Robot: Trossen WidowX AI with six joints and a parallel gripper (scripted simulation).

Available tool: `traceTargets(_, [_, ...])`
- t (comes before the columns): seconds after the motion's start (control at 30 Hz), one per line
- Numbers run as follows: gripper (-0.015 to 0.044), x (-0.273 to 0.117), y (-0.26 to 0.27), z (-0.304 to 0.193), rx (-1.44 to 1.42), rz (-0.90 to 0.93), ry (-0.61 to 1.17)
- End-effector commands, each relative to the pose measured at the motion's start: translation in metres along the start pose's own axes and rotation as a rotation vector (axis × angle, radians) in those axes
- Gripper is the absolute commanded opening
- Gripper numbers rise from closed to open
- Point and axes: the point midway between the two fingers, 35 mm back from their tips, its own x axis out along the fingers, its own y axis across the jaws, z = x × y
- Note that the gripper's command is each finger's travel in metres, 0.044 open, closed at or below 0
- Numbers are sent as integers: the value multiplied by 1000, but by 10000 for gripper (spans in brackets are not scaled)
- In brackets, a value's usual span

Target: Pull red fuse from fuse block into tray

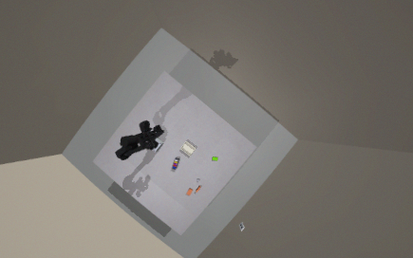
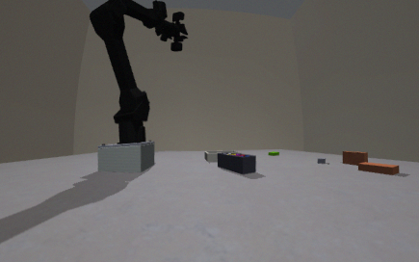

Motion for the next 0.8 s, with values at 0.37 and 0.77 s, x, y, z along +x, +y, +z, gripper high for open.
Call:
traceTargets(0.37, [73,37,138,-200,134,363,559])
traceTargets(0.77, [73,-27,209,-341,381,512,1001])
